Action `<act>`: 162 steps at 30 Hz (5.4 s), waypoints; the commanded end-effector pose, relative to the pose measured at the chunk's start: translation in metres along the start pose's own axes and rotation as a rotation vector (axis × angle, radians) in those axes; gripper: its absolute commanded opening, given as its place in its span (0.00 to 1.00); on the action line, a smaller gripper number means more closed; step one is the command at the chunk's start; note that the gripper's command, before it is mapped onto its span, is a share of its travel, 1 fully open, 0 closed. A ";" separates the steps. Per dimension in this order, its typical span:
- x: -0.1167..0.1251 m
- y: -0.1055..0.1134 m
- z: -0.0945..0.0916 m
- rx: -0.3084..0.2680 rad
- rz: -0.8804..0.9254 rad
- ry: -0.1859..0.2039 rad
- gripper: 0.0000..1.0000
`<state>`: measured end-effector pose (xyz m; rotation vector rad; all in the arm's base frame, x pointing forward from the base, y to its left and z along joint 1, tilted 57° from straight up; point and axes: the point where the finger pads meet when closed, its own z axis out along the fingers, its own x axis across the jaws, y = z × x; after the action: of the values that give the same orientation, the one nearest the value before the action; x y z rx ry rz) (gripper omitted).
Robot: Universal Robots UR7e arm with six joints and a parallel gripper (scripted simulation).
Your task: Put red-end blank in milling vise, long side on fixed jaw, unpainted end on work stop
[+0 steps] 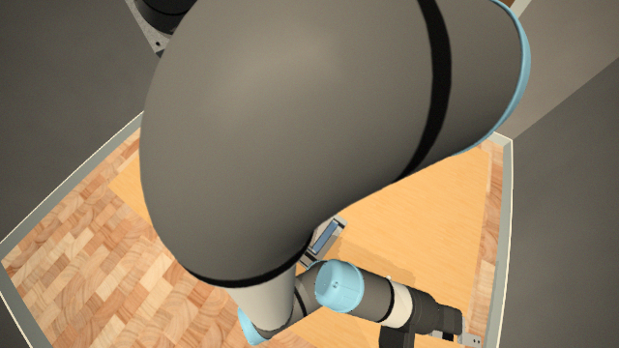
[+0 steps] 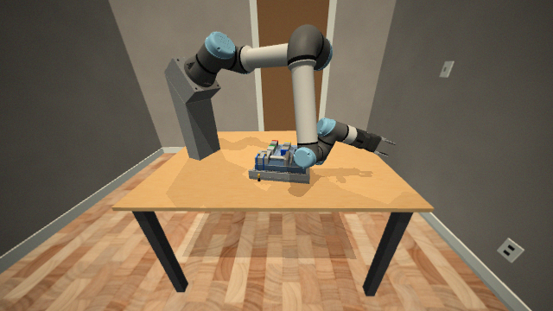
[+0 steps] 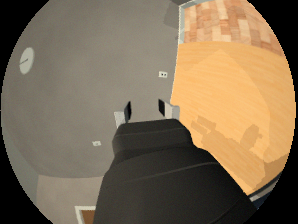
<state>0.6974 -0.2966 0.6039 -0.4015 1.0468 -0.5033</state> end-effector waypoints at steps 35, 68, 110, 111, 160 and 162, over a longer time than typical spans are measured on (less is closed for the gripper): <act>-0.001 0.000 0.000 0.000 -0.001 -0.001 1.00; -0.003 0.026 -0.026 0.032 0.069 0.215 1.00; -0.006 0.102 -0.105 0.125 0.274 0.841 1.00; -0.006 0.102 -0.105 0.125 0.274 0.841 1.00; -0.011 0.191 -0.197 0.178 0.390 1.197 1.00; -0.011 0.191 -0.197 0.178 0.390 1.197 1.00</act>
<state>0.5622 -0.1557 0.4272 0.3420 2.1537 -0.4643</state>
